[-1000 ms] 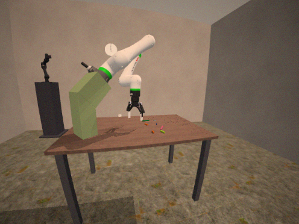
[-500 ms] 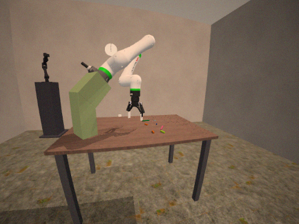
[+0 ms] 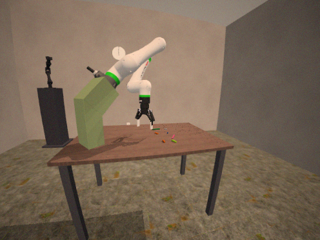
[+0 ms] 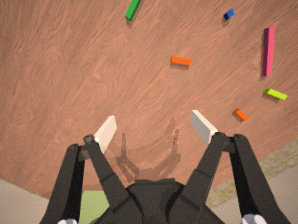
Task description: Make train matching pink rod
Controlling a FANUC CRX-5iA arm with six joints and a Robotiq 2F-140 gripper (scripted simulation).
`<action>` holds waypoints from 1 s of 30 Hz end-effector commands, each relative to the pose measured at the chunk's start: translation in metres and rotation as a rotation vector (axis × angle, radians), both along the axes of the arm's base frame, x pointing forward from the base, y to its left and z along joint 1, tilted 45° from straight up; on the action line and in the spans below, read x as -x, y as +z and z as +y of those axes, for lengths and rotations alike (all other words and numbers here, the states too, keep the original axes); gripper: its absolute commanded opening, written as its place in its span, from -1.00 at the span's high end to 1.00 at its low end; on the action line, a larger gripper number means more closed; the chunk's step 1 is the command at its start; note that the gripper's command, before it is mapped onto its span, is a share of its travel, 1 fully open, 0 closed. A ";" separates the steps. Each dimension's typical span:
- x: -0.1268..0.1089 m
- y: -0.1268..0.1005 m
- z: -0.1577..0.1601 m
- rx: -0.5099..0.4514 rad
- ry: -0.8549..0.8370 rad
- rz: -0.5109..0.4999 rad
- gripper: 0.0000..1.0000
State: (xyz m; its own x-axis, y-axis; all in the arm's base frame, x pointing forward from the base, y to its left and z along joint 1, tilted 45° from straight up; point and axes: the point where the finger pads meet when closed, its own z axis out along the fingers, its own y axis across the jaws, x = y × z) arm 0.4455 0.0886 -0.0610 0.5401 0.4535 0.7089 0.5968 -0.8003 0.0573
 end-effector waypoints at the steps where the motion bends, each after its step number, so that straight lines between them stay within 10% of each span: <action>1: 0.000 0.000 0.000 0.000 0.000 0.000 -1.00; 30: -0.007 0.003 -0.001 0.013 0.020 -0.014 -1.00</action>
